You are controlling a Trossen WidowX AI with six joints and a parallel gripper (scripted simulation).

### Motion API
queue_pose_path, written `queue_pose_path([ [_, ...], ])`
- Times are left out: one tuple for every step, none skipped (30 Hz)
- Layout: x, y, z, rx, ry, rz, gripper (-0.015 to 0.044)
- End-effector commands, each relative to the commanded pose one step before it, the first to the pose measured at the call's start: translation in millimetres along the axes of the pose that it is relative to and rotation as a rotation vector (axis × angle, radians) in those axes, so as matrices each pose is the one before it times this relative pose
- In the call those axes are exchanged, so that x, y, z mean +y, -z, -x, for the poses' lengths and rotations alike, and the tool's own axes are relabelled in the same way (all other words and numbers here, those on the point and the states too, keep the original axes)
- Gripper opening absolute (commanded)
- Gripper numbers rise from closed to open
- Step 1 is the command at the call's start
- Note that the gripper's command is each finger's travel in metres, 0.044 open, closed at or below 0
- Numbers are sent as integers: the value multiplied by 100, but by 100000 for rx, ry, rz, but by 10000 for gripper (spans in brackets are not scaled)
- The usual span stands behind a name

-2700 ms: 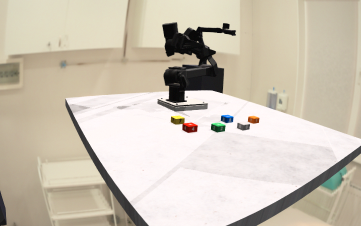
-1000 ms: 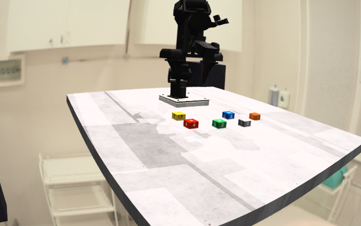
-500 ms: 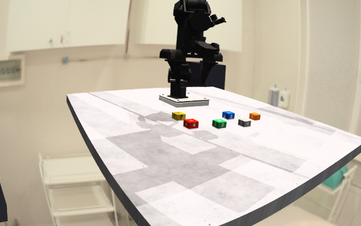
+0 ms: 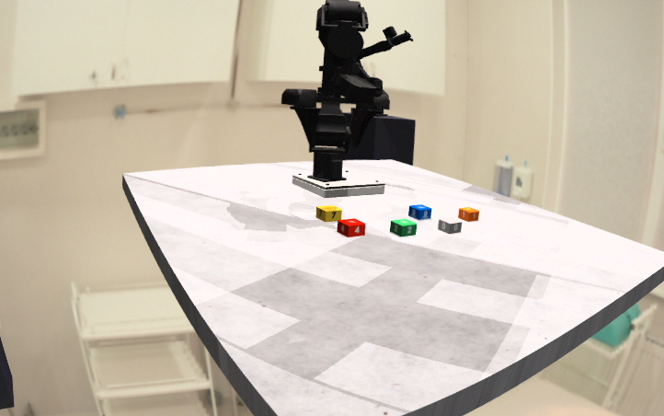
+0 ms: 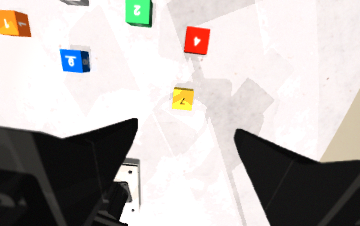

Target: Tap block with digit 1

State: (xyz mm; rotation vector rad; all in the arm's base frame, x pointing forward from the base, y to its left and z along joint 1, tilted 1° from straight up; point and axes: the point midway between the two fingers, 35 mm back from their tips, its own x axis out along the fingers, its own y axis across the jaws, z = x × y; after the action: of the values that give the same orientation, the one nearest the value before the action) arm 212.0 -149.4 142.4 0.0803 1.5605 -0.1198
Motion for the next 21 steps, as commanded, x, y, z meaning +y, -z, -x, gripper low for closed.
queue_pose_path([
  [24,215,-126,331,26,257,400],
  [0,0,0,0,0,0,400],
  [0,0,0,0,0,0,400],
  [0,0,0,0,0,0,400],
  [0,0,0,0,0,0,400],
  [0,0,0,0,0,0,400],
  [0,0,0,0,0,0,400],
  [0,0,0,0,0,0,400],
  [0,0,0,0,0,0,400],
  [0,0,0,0,0,0,400],
  [0,0,0,0,0,0,400],
  [0,0,0,0,0,0,400],
  [179,-120,2,-15,-19,0,400],
  [544,-350,5,-43,-57,0,400],
  [928,-554,7,-66,-97,0,400],
  [1155,-619,8,-71,-119,0,400],
  [1190,-563,7,-61,-120,0,400],
  [1223,-504,5,-51,-120,0,400],
  [1253,-444,4,-42,-120,0,400],
  [1280,-382,2,-32,-119,0,400],
  [1304,-318,1,-23,-118,0,400],
])
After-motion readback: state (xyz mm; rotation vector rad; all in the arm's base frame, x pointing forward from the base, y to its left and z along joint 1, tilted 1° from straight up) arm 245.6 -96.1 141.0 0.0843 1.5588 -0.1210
